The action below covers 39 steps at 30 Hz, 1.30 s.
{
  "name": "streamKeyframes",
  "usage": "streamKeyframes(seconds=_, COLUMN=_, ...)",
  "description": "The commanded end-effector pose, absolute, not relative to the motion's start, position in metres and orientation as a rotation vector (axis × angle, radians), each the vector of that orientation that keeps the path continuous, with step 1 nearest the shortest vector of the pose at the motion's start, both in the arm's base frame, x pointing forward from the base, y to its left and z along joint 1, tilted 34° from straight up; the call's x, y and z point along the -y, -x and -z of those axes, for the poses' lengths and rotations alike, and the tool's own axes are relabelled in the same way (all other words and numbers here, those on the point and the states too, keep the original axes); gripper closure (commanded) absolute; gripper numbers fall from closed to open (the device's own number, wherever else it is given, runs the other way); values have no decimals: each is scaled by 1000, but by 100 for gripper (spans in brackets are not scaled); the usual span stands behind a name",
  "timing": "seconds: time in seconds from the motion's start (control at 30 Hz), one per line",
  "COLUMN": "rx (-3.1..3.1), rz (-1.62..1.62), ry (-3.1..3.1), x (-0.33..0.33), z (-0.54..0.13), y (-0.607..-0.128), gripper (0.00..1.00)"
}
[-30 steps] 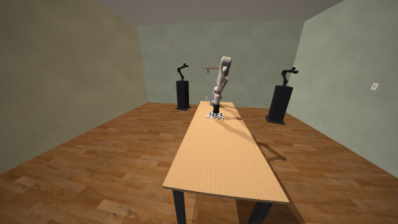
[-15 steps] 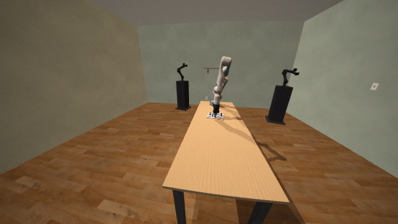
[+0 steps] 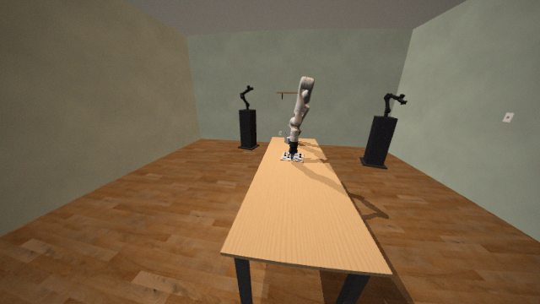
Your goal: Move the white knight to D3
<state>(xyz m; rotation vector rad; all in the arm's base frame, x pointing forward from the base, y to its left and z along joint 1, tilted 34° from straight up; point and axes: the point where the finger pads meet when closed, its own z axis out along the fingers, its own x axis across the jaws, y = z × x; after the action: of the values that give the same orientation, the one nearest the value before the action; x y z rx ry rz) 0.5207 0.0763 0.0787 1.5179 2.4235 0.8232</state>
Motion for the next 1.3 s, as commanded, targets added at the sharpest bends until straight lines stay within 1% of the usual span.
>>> streamKeyframes(seconds=0.0, rx=-2422, rz=-823, ry=-1517, x=-76, z=-79, y=-521, gripper=100)
streamKeyframes(seconds=0.33, rx=-2422, rz=-823, ry=-1517, x=-73, z=-86, y=-518, gripper=100)
streamKeyframes(seconds=0.93, rx=-2422, rz=-823, ry=-1517, x=-41, z=-159, y=-481, gripper=100)
streamKeyframes(seconds=1.27, rx=-2422, rz=-823, ry=-1517, x=-40, z=-163, y=-479, gripper=100)
